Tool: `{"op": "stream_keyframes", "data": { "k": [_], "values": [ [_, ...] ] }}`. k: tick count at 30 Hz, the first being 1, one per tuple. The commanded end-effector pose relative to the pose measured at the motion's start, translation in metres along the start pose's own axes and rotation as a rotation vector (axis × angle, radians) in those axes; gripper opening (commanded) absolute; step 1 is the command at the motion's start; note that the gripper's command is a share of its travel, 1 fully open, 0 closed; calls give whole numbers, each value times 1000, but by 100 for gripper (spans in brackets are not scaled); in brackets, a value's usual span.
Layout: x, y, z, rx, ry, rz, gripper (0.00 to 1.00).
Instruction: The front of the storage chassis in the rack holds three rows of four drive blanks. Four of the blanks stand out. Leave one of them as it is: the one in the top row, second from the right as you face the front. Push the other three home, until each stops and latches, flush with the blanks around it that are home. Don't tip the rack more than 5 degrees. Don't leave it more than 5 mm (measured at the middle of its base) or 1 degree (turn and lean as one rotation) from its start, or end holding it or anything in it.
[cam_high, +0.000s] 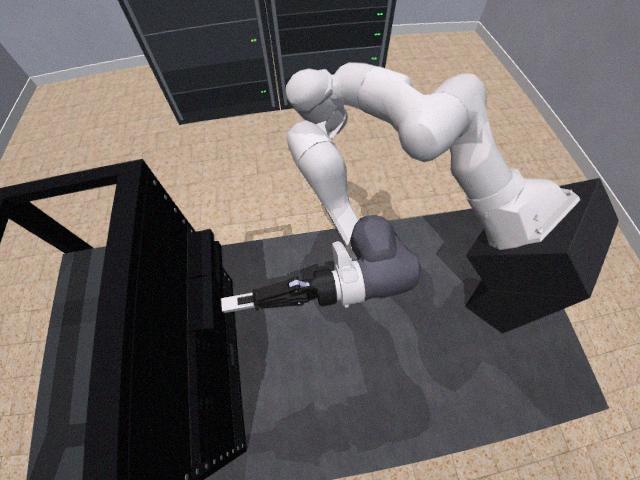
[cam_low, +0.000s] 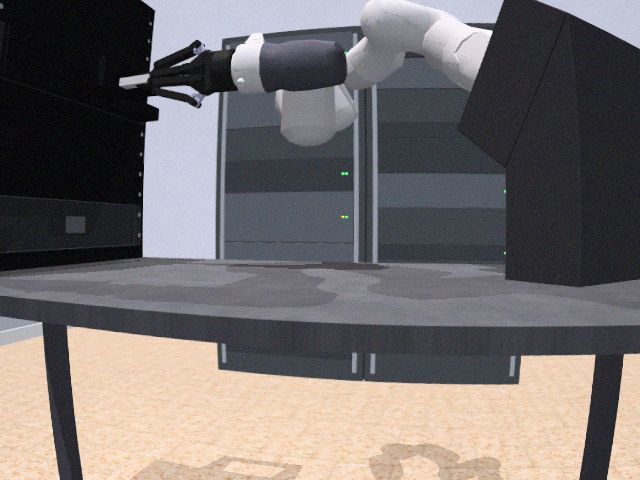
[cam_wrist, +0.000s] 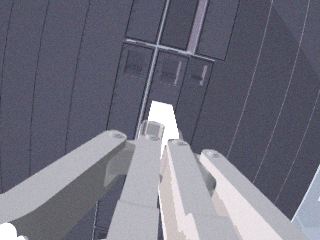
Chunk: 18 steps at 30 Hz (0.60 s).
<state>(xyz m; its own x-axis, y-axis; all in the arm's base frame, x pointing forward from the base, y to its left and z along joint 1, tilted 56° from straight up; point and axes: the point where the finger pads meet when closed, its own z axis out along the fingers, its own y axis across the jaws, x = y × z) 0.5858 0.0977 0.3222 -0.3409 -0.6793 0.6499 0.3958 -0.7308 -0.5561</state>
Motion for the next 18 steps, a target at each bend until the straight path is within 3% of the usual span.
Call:
{"op": "stream_keyframes", "data": {
  "k": [1,18],
  "values": [
    [0,1,3,-3,-1,4,0],
    [0,1,11,-3,-1,4,0]
  ]
}}
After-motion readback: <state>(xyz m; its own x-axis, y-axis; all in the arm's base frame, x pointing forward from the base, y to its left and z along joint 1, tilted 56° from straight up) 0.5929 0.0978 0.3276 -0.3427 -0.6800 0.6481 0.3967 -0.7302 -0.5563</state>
